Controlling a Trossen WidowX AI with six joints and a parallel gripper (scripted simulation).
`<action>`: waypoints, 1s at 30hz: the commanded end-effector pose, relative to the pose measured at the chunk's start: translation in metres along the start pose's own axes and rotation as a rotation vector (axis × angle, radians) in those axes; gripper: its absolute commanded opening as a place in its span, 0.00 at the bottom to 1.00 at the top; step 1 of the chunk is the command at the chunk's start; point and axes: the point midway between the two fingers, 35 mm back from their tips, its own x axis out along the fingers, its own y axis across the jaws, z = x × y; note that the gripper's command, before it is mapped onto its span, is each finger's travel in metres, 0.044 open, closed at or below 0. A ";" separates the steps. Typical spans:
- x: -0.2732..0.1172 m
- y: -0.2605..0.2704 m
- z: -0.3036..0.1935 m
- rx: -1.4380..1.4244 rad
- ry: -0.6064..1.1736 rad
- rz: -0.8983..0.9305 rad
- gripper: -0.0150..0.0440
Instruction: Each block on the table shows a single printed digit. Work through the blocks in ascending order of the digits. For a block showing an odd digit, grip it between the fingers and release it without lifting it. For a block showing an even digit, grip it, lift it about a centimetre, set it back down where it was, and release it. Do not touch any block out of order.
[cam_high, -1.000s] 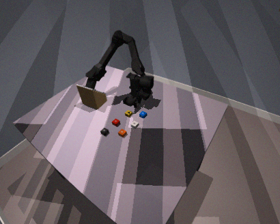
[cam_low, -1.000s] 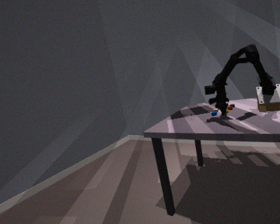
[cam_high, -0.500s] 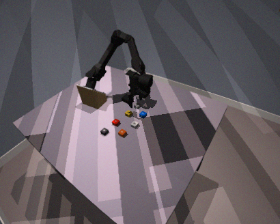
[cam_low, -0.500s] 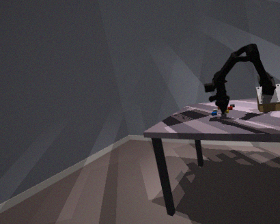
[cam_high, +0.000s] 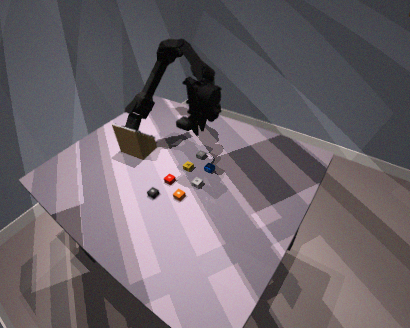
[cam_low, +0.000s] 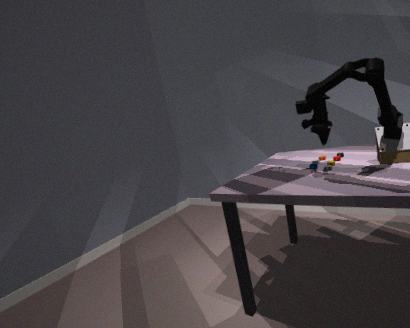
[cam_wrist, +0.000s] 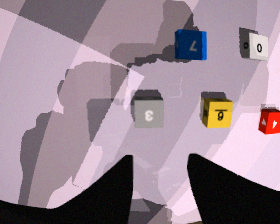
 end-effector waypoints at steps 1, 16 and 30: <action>-0.003 0.002 -0.002 -0.011 0.008 -0.003 0.46; -0.007 -0.162 -0.004 -0.008 0.004 -0.023 0.46; 0.076 -0.187 -0.013 -0.012 0.006 -0.010 0.77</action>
